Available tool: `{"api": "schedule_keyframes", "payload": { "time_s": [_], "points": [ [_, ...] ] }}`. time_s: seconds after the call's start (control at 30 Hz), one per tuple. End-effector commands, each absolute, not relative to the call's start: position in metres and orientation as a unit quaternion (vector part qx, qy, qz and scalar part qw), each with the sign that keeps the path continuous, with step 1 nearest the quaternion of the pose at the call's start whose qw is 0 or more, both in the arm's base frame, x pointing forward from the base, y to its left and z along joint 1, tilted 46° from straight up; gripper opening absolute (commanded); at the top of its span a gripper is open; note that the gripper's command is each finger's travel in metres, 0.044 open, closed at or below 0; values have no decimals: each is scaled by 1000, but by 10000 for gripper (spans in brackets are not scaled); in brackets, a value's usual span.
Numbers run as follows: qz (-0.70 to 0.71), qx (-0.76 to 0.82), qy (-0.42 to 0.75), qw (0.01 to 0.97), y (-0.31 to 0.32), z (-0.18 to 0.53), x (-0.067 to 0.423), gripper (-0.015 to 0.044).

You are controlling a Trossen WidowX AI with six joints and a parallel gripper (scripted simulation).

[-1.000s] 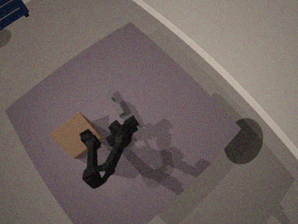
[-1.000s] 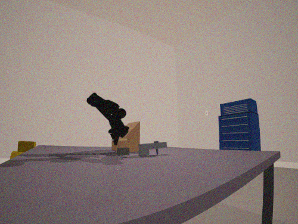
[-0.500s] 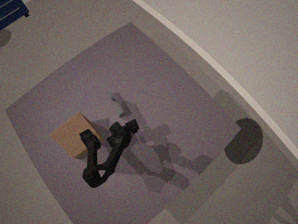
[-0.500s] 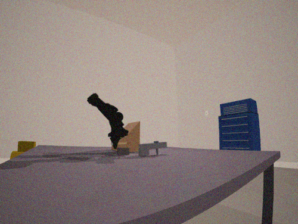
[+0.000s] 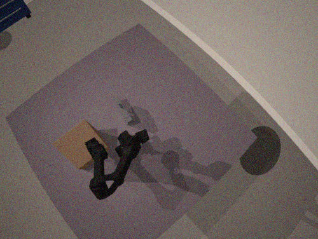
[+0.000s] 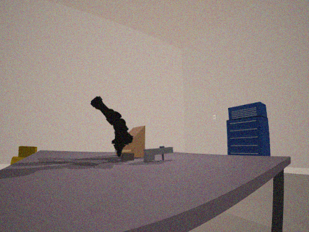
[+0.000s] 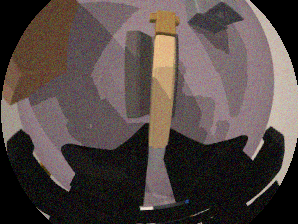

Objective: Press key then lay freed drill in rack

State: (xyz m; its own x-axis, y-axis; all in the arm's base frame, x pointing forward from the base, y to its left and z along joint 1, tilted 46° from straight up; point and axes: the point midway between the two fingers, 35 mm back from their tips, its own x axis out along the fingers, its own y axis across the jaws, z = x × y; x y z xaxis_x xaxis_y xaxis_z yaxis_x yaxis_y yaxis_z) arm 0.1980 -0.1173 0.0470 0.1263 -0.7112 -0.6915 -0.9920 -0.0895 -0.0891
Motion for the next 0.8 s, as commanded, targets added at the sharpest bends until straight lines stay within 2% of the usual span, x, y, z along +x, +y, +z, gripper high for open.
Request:
{"api": "schedule_keyframes", "payload": {
  "time_s": [0.0, 0.53, 0.77],
  "points": [
    [255, -694, 613, 279, -119, 42, 197, 0],
    [255, -694, 613, 279, -128, 29, 195, 0],
    [248, -695, 615, 279, -129, 34, 196, 184]
  ]
}}
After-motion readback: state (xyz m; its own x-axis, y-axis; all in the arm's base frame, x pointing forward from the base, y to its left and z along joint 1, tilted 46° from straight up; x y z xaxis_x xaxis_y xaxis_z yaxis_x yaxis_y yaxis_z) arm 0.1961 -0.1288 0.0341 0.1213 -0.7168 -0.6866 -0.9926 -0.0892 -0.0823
